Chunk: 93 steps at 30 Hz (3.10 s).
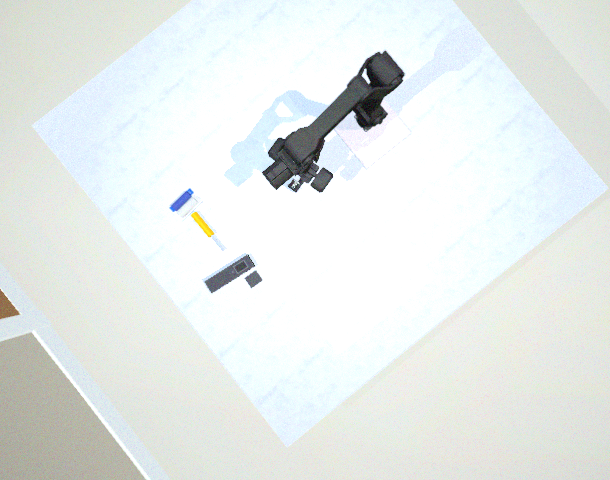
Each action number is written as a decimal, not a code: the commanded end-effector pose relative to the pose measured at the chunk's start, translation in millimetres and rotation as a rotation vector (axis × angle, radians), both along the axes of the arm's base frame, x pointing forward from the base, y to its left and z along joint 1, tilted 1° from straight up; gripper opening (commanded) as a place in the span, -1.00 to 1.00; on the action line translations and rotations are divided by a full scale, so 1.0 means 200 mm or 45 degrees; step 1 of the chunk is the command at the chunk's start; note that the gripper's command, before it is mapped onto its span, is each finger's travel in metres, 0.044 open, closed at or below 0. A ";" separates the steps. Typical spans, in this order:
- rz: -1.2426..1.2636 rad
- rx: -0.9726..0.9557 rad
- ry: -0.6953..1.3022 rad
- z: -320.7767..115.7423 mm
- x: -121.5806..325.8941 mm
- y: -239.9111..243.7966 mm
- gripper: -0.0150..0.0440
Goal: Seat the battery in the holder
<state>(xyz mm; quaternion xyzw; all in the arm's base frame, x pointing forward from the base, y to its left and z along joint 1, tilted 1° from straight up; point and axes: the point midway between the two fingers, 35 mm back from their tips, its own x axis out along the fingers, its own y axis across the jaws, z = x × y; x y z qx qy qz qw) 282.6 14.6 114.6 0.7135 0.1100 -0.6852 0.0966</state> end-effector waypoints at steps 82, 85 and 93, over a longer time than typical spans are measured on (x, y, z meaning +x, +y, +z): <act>-0.021 -0.154 0.649 -0.29 0.09 0.03 -0.21; -0.021 -0.154 0.650 -0.29 0.10 0.03 -0.21; -0.021 -0.153 0.654 -0.29 0.12 0.04 -0.21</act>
